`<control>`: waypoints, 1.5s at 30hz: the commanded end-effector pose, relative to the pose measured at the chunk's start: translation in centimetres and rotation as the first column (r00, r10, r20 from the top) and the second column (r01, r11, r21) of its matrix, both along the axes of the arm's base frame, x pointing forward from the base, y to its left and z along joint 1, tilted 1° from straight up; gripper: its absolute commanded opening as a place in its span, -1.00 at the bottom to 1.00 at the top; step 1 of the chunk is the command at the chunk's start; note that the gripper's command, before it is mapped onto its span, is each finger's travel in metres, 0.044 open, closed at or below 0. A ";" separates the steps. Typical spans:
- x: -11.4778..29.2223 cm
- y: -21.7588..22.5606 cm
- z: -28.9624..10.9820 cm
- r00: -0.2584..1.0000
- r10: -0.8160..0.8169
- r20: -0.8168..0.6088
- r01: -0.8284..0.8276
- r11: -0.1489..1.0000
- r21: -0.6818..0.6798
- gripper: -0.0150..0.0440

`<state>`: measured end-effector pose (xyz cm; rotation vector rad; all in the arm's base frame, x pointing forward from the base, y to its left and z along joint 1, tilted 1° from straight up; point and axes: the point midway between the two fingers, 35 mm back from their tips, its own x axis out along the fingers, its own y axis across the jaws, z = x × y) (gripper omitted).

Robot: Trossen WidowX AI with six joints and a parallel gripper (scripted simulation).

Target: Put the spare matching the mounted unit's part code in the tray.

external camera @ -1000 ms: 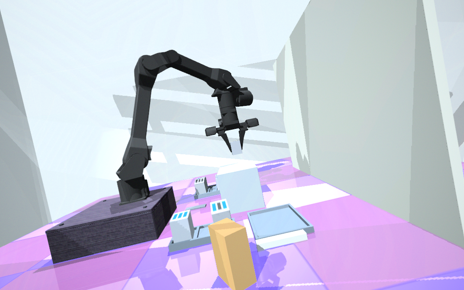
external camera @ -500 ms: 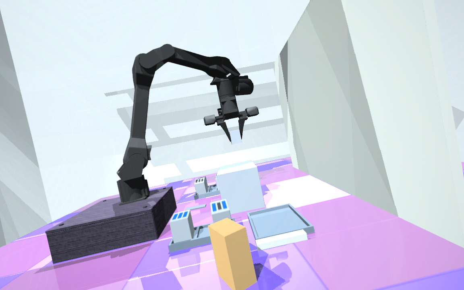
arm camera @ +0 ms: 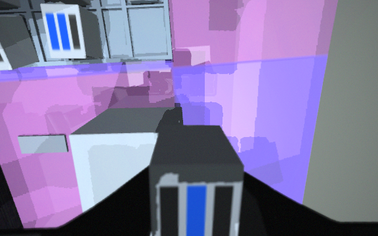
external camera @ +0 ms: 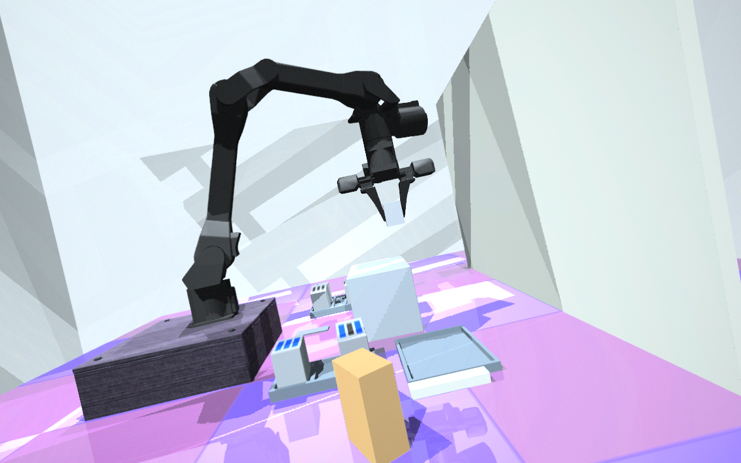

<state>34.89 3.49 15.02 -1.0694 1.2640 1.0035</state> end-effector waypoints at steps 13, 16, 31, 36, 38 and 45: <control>0.2 -9.9 0.2 1.000 0.003 0.005 -0.003 1.000 -0.017 -0.49; -0.1 -11.7 0.3 1.000 -0.003 0.009 0.003 1.000 -0.015 -0.49; -2.2 -20.7 0.3 0.999 0.048 -0.006 -0.048 0.998 -0.029 -0.49; -3.5 -23.6 0.3 0.998 0.066 -0.013 -0.066 0.997 -0.032 -0.49; -4.1 -24.8 0.3 0.997 0.073 -0.015 -0.074 0.997 -0.033 -0.49; -4.9 -26.1 0.3 0.996 0.082 -0.019 -0.083 0.996 -0.034 -0.49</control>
